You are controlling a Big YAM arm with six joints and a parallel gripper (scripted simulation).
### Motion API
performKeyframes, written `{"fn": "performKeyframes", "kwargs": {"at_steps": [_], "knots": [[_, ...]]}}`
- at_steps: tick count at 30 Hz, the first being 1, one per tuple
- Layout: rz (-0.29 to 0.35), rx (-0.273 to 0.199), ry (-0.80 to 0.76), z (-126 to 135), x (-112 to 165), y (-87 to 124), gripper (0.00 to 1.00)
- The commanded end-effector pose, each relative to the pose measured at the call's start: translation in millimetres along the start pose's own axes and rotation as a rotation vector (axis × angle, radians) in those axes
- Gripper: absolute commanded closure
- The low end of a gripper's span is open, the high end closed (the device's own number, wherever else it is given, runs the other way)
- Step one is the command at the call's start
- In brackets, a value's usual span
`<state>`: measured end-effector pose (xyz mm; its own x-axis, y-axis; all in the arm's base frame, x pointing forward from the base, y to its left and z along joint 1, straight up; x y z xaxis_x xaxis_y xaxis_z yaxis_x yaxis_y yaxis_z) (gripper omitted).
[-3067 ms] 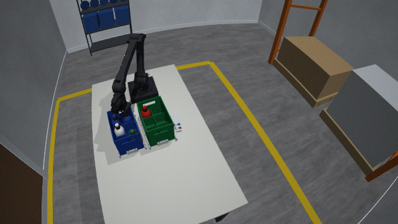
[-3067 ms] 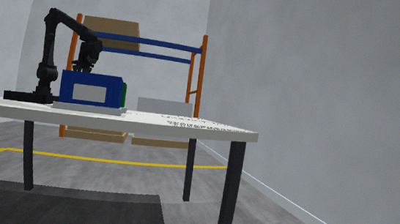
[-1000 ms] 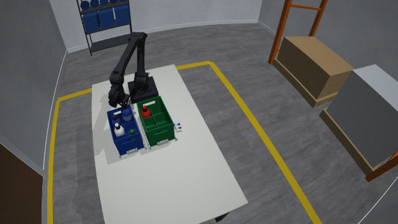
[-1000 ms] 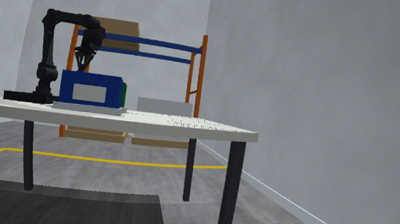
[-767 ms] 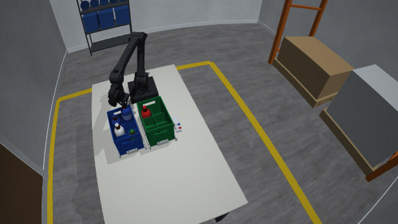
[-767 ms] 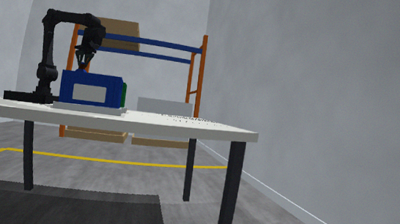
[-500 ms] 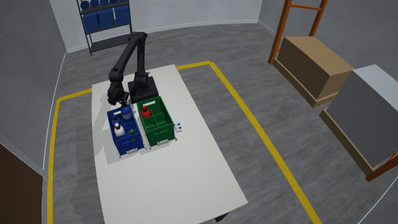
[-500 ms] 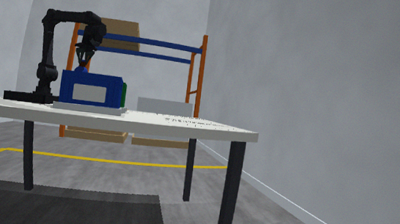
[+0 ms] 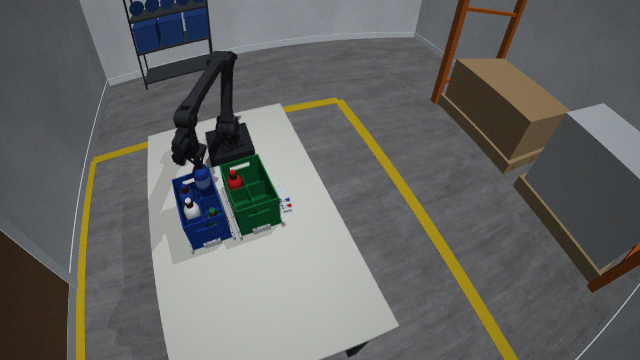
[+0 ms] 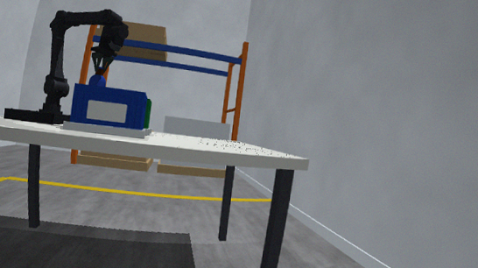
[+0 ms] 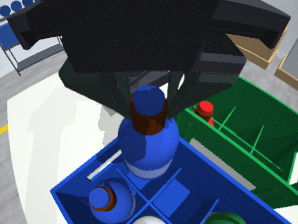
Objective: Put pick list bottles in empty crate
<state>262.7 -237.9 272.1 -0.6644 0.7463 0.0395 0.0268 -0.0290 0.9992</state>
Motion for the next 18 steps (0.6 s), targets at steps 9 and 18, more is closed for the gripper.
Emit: {"fn": "performKeyframes", "kwargs": {"at_steps": [9, 18], "knots": [[-0.109, -0.006, -0.004, 0.9, -4.9, 64.6, 1.00], [-0.109, -0.006, -0.004, 0.8, -3.1, 79.5, 1.00]]}}
Point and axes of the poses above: the point where the finger pads meet when closed, its own y axis back along the fingers, its own z axis across the jaws, x = y × z, the point moved 6 cm from there along y, back along the fingers, and after that the axes turned 3 degrees about y, right-handed, at the moved point
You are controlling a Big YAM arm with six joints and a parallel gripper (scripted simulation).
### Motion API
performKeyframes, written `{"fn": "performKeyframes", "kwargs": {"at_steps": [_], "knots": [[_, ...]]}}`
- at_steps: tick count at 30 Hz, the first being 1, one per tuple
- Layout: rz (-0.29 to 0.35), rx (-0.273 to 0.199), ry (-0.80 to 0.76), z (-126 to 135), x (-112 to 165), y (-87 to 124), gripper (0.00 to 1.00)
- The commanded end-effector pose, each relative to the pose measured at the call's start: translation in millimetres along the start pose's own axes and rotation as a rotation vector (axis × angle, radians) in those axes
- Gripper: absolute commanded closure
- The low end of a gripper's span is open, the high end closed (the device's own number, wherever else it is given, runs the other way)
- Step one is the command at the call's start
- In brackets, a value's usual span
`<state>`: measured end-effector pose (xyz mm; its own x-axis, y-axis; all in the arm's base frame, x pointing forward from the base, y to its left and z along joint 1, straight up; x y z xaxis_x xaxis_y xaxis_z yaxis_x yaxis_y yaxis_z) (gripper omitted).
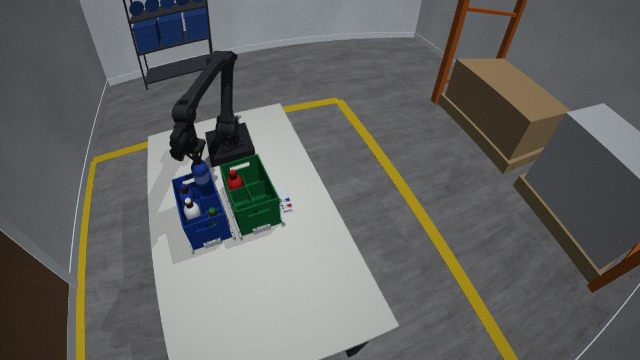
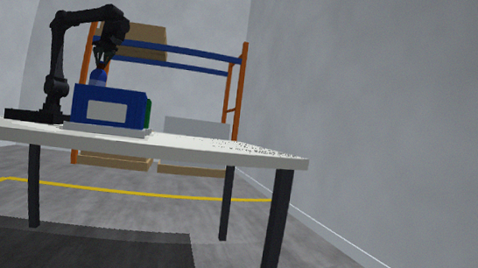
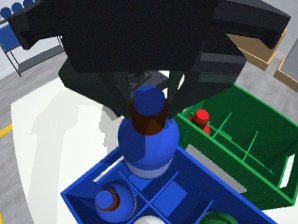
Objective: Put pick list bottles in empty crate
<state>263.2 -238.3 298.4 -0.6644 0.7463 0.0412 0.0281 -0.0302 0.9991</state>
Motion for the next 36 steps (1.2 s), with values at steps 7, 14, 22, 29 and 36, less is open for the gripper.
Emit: {"fn": "performKeyframes", "kwargs": {"at_steps": [7, 14, 22, 29, 36], "knots": [[-0.111, -0.006, -0.004, 0.6, -2.4, 61.5, 1.00], [-0.111, -0.006, -0.004, -0.3, -1.6, 71.3, 1.00], [-0.111, -0.008, -0.004, -1.3, -2.2, 75.1, 1.00], [-0.111, -0.008, -0.004, -2.6, -3.4, 78.4, 1.00], [-0.112, -0.008, -0.003, -3.3, -4.5, 80.4, 1.00]]}}
Point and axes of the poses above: the point where the finger pads meet when closed, its own y axis back along the fingers, its own z axis across the jaws, x = y × z, the point moved 6 cm from there along y, back along the fingers, and after that the axes turned 3 degrees about y, right-handed, at the moved point
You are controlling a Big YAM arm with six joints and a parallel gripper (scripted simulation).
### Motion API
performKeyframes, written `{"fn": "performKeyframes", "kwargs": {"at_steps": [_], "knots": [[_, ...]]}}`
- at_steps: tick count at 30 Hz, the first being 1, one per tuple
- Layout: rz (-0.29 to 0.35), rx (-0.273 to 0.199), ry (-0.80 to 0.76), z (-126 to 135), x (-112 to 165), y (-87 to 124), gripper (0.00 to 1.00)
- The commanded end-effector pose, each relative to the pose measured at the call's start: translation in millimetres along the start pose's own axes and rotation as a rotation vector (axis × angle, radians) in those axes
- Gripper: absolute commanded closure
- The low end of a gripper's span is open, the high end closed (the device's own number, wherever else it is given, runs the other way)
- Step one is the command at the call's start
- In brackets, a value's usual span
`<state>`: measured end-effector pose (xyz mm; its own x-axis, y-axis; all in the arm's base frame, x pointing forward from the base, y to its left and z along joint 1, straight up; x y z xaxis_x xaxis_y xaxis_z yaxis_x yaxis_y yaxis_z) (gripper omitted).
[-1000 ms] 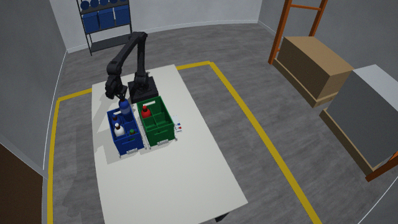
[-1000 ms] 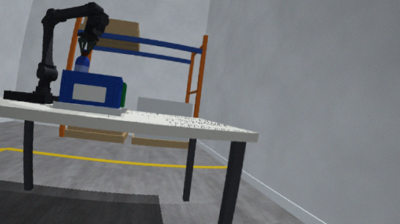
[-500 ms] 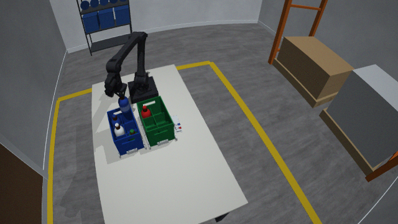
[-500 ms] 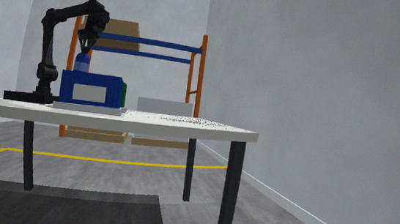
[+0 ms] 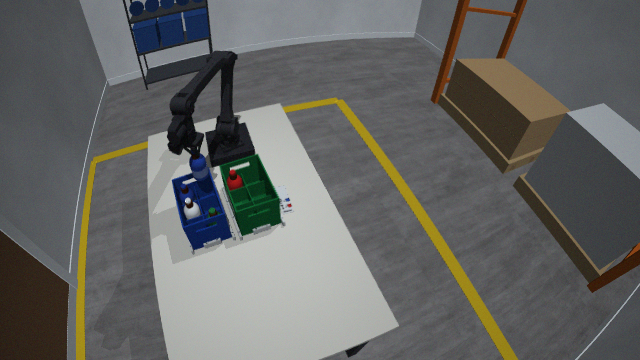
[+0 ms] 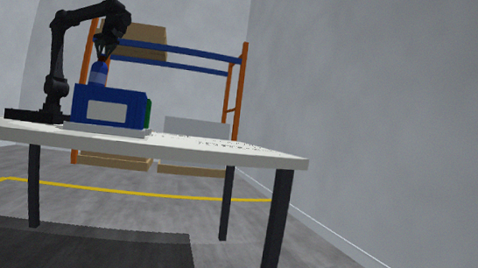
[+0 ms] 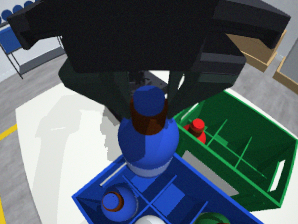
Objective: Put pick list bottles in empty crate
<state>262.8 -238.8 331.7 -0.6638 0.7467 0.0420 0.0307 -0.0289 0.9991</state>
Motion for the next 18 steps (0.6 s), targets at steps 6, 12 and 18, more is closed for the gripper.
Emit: {"fn": "performKeyframes", "kwargs": {"at_steps": [6, 12, 18], "knots": [[-0.112, -0.010, 0.000, -2.6, -5.9, 47.8, 1.00], [-0.113, -0.010, -0.001, -3.1, -6.9, 48.5, 1.00], [-0.107, -0.010, 0.000, -2.8, -9.2, 46.7, 1.00]]}}
Point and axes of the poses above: the point where the finger pads meet when closed, its own y axis back along the fingers, its own z axis across the jaws, x = y × z, the point moved 6 cm from there along y, back along the fingers, and after that the axes turned 3 degrees about y, right-handed, at the moved point
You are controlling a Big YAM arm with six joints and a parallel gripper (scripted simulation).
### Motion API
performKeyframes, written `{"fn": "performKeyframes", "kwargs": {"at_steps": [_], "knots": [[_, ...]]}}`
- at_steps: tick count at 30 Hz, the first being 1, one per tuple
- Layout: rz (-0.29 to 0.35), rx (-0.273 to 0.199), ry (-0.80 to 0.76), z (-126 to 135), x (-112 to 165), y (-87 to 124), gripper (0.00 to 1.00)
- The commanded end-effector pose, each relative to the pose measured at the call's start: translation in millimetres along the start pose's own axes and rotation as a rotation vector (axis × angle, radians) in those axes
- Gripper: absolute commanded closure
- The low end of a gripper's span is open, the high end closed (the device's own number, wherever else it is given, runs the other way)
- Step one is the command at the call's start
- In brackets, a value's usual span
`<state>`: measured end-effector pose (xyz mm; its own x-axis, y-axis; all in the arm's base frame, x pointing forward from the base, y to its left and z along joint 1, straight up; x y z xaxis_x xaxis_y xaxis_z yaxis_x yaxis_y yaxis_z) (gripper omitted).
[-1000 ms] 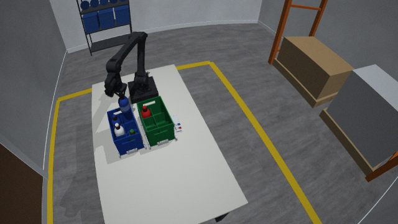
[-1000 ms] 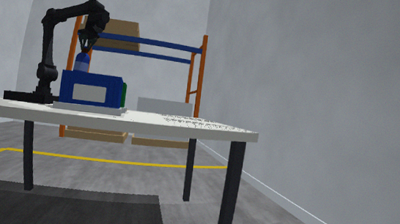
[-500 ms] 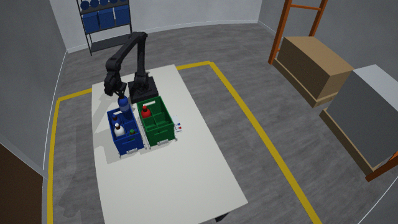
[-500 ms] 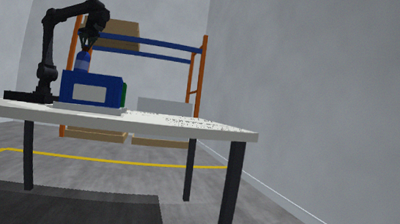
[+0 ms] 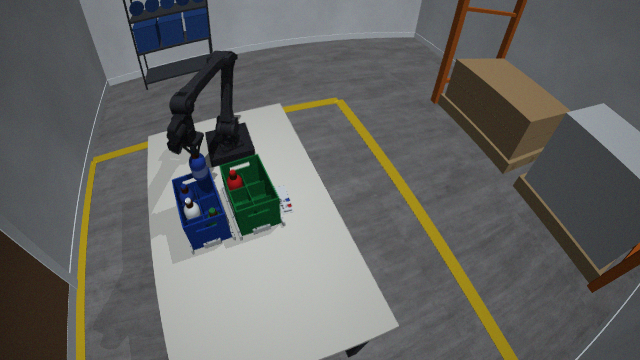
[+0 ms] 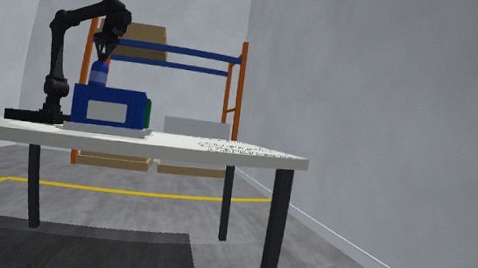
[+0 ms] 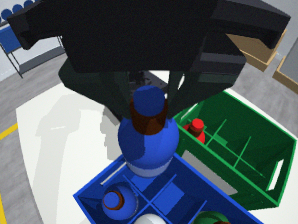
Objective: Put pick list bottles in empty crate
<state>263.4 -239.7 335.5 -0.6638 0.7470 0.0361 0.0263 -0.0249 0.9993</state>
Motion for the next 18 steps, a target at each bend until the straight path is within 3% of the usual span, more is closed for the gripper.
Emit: {"fn": "performKeyframes", "kwargs": {"at_steps": [1, 7, 18], "knots": [[-0.101, -0.009, 0.000, -2.5, -8.6, 42.8, 1.00], [-0.096, -0.009, 0.000, -2.4, -10.1, 41.2, 1.00], [-0.095, -0.013, 0.000, 22.4, -7.3, 41.0, 1.00]]}}
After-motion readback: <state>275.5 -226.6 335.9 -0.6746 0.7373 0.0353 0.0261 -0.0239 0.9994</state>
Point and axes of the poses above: the point where the finger pads meet when closed, its own y axis back along the fingers, its own z axis across the jaws, x = y × z, the point moved 6 cm from there along y, back along the fingers, and after that the axes turned 3 degrees about y, right-handed, at the moved point
